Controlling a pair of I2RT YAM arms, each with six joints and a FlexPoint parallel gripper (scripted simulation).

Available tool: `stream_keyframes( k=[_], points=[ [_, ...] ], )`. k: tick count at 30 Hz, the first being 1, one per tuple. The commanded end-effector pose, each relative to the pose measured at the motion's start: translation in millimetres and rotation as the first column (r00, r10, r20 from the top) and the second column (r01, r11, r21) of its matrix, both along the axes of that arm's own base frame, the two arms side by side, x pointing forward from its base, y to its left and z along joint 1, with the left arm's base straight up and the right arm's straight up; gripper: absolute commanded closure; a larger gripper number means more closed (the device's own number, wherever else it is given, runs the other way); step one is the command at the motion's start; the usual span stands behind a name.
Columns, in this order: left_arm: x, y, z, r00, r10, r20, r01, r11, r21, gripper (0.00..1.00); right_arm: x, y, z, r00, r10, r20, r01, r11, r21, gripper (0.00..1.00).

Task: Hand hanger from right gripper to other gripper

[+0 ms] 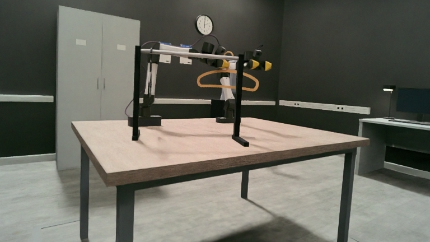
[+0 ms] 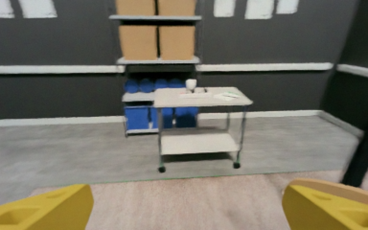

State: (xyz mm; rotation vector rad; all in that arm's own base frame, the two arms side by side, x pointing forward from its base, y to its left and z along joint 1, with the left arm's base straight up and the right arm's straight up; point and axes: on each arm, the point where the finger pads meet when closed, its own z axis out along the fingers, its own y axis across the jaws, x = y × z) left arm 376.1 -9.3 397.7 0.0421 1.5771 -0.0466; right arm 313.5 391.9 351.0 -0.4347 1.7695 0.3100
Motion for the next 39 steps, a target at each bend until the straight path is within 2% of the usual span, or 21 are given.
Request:
stream_keyframes(
  k=[1,2,4,6,12,19,21,24,28,39],
  points=[
    [-13,-22,3,0.986,-0.165,0.035,0.165,0.986,-0.015,0.0,0,-1,15,1.0,-0.001,0.022,0.0,0.999,0.04,1.0],
    [-17,-28,3,0.975,-0.217,0.041,0.218,0.976,-0.016,0.0,0,-1,15,1.0,-0.001,0.022,0.0,0.999,0.04,1.0],
    [-17,-28,3,0.975,-0.217,0.041,0.218,0.976,-0.016,0.0,0,-1,15,1.0,-0.001,0.022,0.0,0.999,0.04,1.0],
    [-29,-42,1,0.943,-0.329,0.058,0.33,0.944,-0.017,0.0,0,-1,15,1.0,-0.001,0.022,0.0,0.999,0.04,1.0],
    [-64,-74,-11,0.785,-0.613,0.094,0.616,0.788,-0.011,0.0,0,-1,15,1.0,-0.001,0.022,0.0,0.999,0.04,1.0],
    [-87,-100,-22,0.608,-0.785,0.115,0.791,0.612,-0.005,0.0,0,-1,15,1.0,-0.001,0.022,0.0,0.999,0.04,1.0],
    [-87,-100,-22,0.608,-0.785,0.115,0.791,0.612,-0.005,0.0,0,-1,15,1.0,-0.001,0.022,0.0,0.999,0.04,1.0],
    [-92,-107,-29,0.557,-0.823,0.116,0.829,0.559,-0.012,0.0,0,-1,15,1.0,-0.001,0.022,0.0,0.999,0.04,1.0],
    [-93,-111,-35,0.529,-0.841,0.114,0.848,0.53,-0.026,0.0,0,-1,15,1.0,-0.001,0.022,0.0,0.999,0.04,1.0],
    [-90,-110,-39,0.541,-0.834,0.106,0.841,0.54,-0.041,0.0,0,-1,15,1.0,-0.001,0.022,0.0,0.999,0.04,1.0]
  ],
)
